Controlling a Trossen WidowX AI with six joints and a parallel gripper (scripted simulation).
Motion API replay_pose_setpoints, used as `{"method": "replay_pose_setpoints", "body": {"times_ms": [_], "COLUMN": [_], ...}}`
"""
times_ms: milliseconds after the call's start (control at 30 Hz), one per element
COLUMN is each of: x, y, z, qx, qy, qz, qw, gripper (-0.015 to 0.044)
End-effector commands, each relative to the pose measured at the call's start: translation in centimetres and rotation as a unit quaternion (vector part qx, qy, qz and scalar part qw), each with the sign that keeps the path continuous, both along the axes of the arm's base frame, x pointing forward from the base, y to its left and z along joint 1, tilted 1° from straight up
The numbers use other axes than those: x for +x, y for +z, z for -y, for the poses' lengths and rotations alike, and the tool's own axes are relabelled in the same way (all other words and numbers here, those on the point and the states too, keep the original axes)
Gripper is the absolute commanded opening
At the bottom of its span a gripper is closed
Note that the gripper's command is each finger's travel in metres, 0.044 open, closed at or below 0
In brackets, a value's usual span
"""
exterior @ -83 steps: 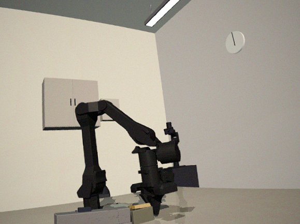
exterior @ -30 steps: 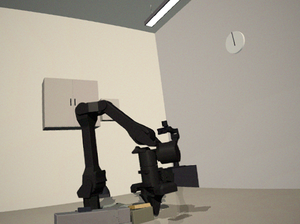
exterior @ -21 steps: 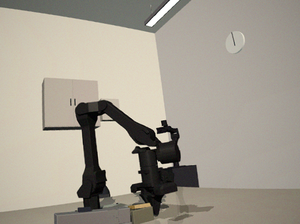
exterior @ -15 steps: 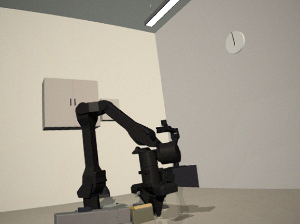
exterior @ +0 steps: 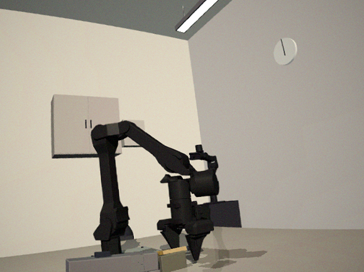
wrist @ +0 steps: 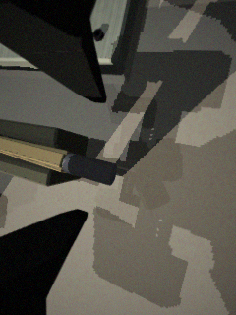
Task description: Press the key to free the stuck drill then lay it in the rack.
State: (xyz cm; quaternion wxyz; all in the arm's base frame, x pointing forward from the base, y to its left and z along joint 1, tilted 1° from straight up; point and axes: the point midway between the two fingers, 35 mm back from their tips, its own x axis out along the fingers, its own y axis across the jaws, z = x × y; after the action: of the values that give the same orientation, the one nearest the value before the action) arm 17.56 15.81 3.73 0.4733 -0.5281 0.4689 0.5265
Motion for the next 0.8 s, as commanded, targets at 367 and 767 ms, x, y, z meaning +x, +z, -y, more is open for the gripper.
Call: {"method": "replay_pose_setpoints", "body": {"times_ms": [367,767], "x": [0.1,-7.7], "y": [5.7,6.6], "z": [-0.1,1.2], "qx": [0.001,-0.023], "qy": [-0.004,0.03], "qz": [0.007,-0.05], "qw": [1.0,0.998], "gripper": [0.044,0.044]}}
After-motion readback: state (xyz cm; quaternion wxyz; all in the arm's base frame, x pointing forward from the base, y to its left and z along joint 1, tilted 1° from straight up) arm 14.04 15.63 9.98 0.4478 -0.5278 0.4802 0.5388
